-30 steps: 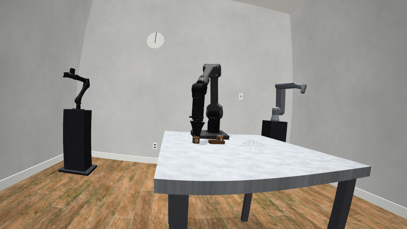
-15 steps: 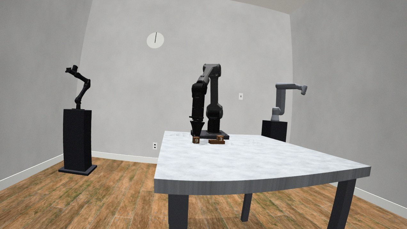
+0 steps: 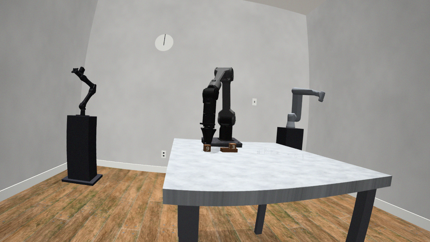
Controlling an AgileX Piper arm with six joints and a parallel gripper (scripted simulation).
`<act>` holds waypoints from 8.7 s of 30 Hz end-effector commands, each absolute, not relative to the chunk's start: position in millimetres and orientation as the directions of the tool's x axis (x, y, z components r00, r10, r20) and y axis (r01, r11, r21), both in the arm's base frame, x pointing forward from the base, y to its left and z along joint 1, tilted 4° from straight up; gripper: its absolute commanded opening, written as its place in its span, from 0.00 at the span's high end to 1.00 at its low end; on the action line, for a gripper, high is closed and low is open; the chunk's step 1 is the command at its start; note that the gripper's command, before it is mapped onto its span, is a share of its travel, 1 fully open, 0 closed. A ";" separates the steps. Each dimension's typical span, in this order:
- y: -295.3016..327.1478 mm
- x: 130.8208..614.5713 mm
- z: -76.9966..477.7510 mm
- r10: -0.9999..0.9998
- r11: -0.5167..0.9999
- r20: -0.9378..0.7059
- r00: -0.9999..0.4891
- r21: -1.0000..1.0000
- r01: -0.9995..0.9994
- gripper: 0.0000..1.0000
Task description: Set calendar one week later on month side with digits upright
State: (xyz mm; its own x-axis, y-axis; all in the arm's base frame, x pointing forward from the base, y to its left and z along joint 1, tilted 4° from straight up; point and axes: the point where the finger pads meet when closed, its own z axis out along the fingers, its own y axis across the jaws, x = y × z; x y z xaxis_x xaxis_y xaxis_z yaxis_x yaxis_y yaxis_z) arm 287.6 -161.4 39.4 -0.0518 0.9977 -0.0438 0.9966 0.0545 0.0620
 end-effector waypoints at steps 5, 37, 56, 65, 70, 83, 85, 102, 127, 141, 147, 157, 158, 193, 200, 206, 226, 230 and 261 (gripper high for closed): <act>-161.5 286.9 39.2 0.998 0.054 -0.044 -0.051 0.061 0.997 0.41; -162.6 288.5 10.5 0.998 0.053 -0.043 -0.051 0.060 0.997 0.41; -162.6 288.5 10.8 0.998 0.054 -0.043 -0.051 0.060 0.997 0.41; -162.6 288.5 10.8 0.998 0.054 -0.043 -0.051 0.060 0.997 0.41; -162.6 288.5 10.8 0.998 0.054 -0.043 -0.051 0.060 0.997 0.41; -162.6 288.5 10.8 0.998 0.054 -0.043 -0.051 0.060 0.997 0.66; -162.6 288.5 10.8 0.998 0.054 -0.043 -0.051 0.060 0.997 0.66; -162.6 288.5 10.8 0.998 0.053 -0.043 -0.051 0.060 0.997 0.66; -159.5 284.1 98.0 0.998 0.054 -0.046 -0.051 0.066 0.996 0.66; -158.7 282.9 111.6 0.998 0.054 -0.045 -0.051 0.064 0.997 0.66; -102.7 281.0 116.0 0.997 0.058 -0.045 -0.055 0.061 0.996 0.66; -69.4 275.8 117.5 0.997 0.060 -0.045 -0.057 0.062 0.996 0.66; -69.4 275.8 117.5 0.997 0.060 -0.044 -0.057 0.063 0.996 0.66; -71.2 281.2 35.8 0.997 0.059 -0.044 -0.057 0.058 0.997 0.66; -71.3 281.9 27.0 0.997 0.059 -0.043 -0.057 0.058 0.997 0.66; -71.5 282.5 27.5 0.997 0.059 -0.044 -0.057 0.061 0.996 0.66; -71.5 282.5 27.5 0.997 0.059 -0.044 -0.057 0.061 0.996 0.66; -71.5 282.5 27.5 0.997 0.059 -0.044 -0.057 0.061 0.996 0.66; -71.8 282.8 17.4 0.997 0.059 -0.044 -0.057 0.059 0.996 0.66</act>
State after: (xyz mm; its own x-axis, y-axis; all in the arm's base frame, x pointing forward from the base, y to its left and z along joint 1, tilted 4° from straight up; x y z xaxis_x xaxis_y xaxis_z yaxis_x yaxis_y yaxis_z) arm 283.8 -71.5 18.8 -0.0582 0.9973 -0.0440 0.9961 0.0609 0.0631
